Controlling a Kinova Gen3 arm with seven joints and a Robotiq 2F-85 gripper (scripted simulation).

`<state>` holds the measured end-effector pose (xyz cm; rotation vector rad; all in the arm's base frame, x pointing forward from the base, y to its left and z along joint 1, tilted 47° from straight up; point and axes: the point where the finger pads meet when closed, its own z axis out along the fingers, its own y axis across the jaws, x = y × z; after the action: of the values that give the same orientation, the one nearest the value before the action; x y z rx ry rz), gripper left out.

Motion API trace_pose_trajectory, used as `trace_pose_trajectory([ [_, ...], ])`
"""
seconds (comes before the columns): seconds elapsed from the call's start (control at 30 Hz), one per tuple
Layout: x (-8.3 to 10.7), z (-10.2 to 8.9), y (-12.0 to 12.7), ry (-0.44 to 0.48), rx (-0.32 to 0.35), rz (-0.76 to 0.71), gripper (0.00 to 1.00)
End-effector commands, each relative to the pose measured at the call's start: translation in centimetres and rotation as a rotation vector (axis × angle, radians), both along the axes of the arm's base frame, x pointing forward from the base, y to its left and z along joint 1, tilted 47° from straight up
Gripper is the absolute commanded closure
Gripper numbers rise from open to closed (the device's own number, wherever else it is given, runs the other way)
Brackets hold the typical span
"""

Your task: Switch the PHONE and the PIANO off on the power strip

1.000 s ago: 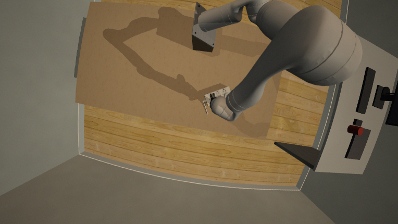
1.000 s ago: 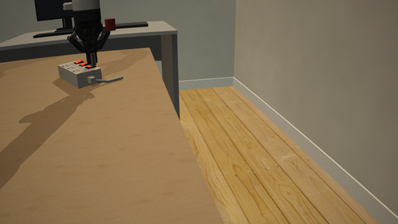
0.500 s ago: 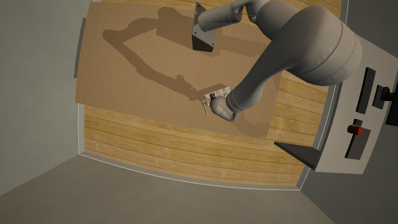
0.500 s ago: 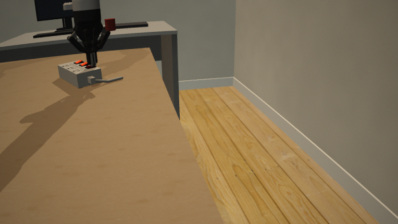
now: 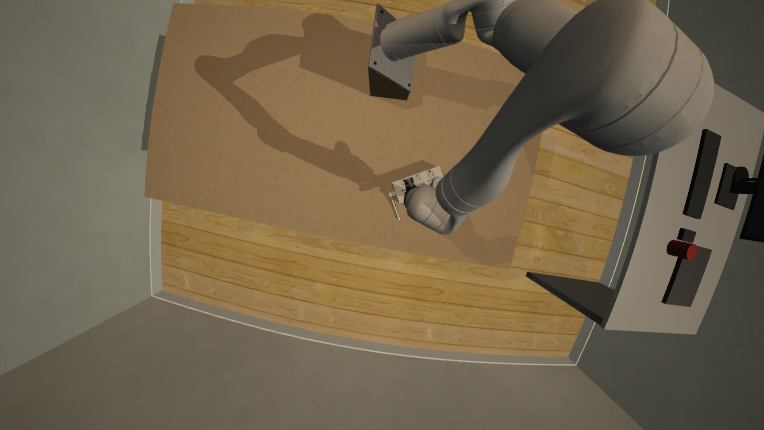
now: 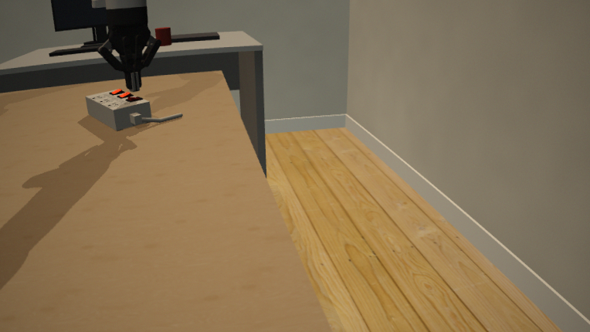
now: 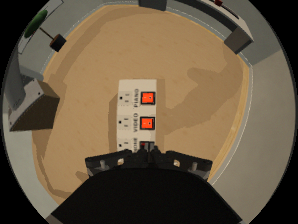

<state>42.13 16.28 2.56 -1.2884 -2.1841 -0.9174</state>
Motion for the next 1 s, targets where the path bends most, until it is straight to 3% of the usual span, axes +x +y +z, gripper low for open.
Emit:
trace_pose_trajectory([
  [0.0,0.44,0.69,-1.07,-0.009,-0.006,-0.011,1.00],
  [0.3,0.47,1.55,-1.97,-0.009,-0.006,-0.011,1.00],
  [0.97,0.47,1.59,-2.02,-0.009,-0.006,-0.011,1.00],
])
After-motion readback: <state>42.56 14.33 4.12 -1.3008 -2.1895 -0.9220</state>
